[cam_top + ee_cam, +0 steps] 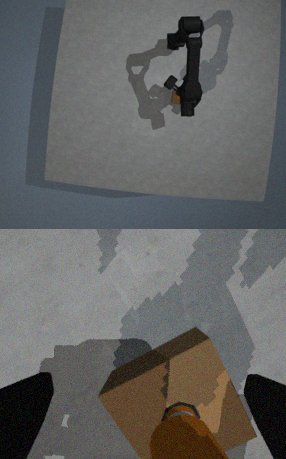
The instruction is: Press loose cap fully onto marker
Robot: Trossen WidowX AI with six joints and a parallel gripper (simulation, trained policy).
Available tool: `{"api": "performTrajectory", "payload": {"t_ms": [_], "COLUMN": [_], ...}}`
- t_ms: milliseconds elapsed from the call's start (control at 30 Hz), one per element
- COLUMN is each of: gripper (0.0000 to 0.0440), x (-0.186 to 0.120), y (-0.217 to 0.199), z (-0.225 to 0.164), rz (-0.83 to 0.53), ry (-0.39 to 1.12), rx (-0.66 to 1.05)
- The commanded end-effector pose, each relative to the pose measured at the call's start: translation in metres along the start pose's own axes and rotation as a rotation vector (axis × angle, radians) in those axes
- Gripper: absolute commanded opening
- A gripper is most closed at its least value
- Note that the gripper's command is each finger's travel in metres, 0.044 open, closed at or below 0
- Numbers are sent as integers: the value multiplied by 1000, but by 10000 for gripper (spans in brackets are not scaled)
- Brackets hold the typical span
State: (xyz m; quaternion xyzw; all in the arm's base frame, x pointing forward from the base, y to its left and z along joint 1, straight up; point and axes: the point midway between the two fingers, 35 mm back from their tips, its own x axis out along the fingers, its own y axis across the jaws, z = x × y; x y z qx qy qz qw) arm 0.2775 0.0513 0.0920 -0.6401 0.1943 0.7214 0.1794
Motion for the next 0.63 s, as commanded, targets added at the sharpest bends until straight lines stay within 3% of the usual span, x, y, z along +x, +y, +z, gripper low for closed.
{"api": "performTrajectory", "payload": {"t_ms": [0,600], "gripper": [440,439], "x": [-9,-62], "y": [-2,-5], "z": [0,1], "rz": [-30,-129], "ry": [26,122], "rx": [-11,-52]}}
